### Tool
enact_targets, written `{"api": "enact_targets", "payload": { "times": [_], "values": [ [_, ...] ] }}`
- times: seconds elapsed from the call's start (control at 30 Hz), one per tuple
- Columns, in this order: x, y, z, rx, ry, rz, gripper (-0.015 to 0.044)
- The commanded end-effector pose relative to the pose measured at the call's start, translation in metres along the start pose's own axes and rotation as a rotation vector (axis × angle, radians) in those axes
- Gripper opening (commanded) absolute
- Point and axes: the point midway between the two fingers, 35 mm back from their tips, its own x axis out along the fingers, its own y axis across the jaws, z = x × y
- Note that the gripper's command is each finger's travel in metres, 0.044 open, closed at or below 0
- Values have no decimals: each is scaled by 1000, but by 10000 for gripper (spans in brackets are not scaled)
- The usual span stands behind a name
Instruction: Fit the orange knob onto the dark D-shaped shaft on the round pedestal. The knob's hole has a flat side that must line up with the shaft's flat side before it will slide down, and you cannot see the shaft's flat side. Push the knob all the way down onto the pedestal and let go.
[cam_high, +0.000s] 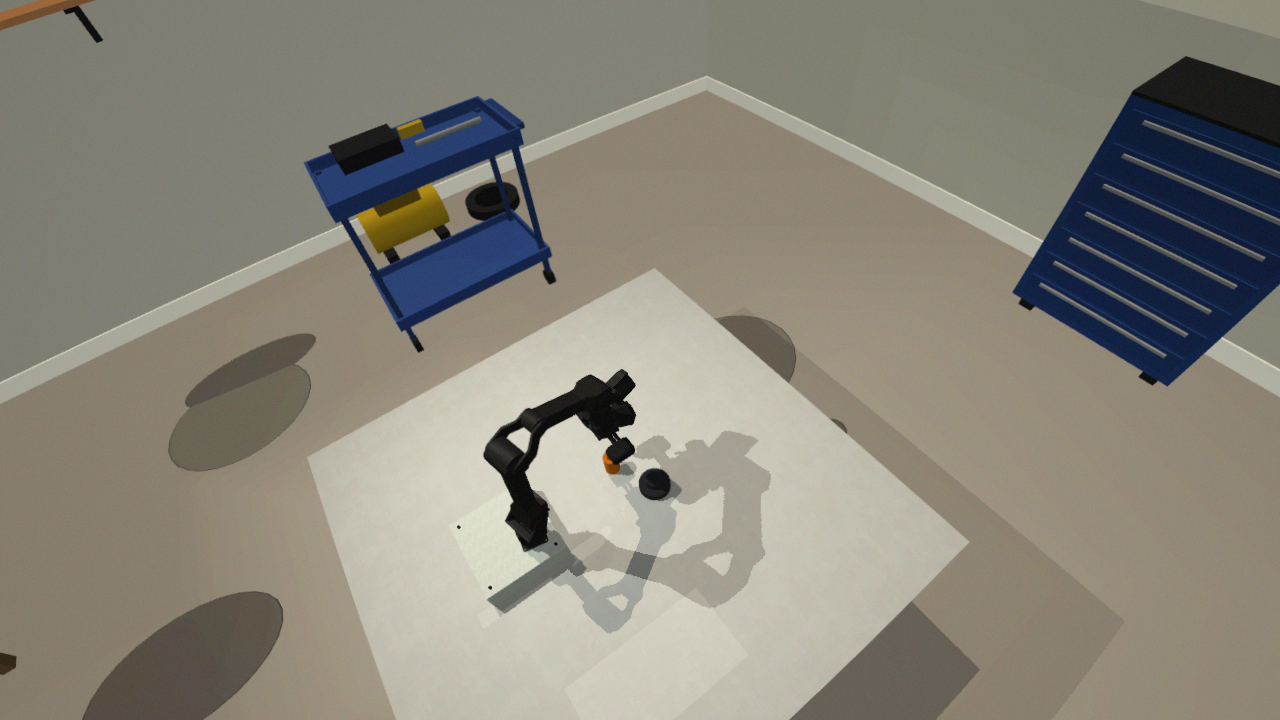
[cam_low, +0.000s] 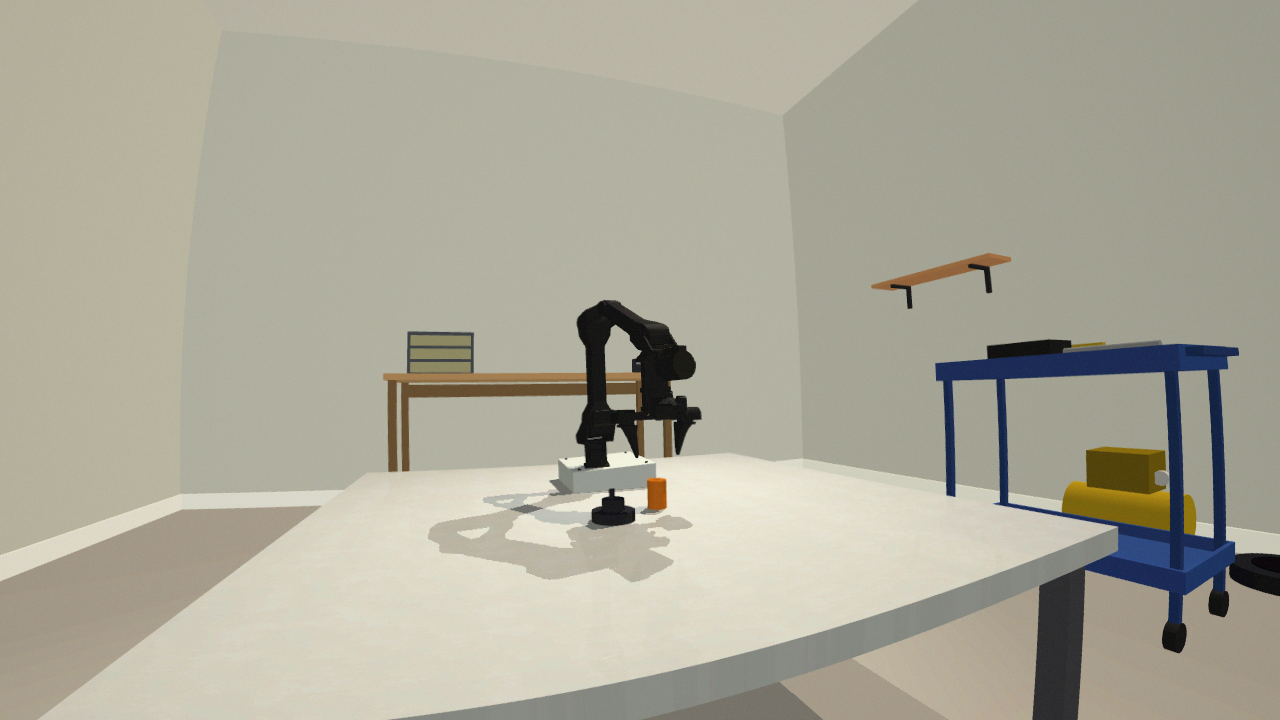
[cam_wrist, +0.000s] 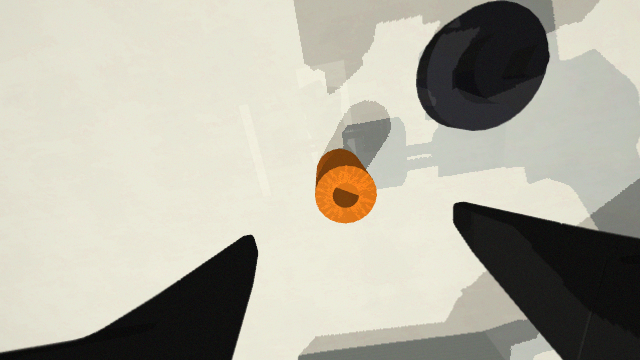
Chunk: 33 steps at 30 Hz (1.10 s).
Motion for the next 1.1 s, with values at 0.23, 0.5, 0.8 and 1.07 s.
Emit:
{"api": "enact_targets", "payload": {
  "times": [0.23, 0.5, 0.8, 1.07],
  "values": [
    [33, -2, -4, 8, 21, -9, 440],
    [42, -1, -4, 8, 23, -9, 440],
    [57, -1, -3, 8, 23, -9, 440],
    [70, -1, -3, 8, 23, -9, 440]
  ]
}}
